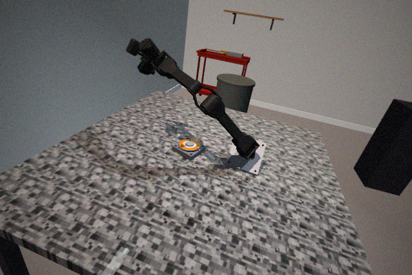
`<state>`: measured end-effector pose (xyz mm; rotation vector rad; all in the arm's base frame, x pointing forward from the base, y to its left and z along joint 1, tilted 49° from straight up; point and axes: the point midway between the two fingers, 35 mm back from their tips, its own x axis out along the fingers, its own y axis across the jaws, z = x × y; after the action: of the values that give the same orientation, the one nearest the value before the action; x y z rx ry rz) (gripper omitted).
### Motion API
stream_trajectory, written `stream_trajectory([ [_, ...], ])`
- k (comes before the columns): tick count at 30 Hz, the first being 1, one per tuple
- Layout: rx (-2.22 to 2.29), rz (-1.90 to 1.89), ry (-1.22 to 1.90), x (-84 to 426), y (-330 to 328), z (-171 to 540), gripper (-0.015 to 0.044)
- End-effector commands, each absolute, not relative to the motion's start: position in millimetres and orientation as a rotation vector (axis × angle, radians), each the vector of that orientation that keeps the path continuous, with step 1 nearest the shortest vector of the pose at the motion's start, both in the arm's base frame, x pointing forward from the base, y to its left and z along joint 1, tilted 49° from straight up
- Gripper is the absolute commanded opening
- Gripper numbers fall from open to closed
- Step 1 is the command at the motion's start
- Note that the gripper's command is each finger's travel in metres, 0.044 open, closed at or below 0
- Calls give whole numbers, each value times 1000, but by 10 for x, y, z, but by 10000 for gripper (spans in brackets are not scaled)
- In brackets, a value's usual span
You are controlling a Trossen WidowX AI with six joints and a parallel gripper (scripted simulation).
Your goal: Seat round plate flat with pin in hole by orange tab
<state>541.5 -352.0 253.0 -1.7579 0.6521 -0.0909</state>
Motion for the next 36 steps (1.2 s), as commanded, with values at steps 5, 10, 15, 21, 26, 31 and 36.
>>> stream_trajectory([
  [5, -1287, 211, 674, 5227, -2891, 1747, 269],
  [10, -917, 375, 744, 4945, -2385, 1309, 137],
  [15, -323, 539, 921, 4359, -1597, 892, 6],
  [21, 271, 600, 1151, 3714, -872, 783, 0],
  [26, 664, 571, 1359, 3253, -459, 805, 0],
  [31, 734, 574, 1358, 3268, -414, 851, 0],
  [36, 734, 574, 1358, 3286, -433, 835, 0],
])
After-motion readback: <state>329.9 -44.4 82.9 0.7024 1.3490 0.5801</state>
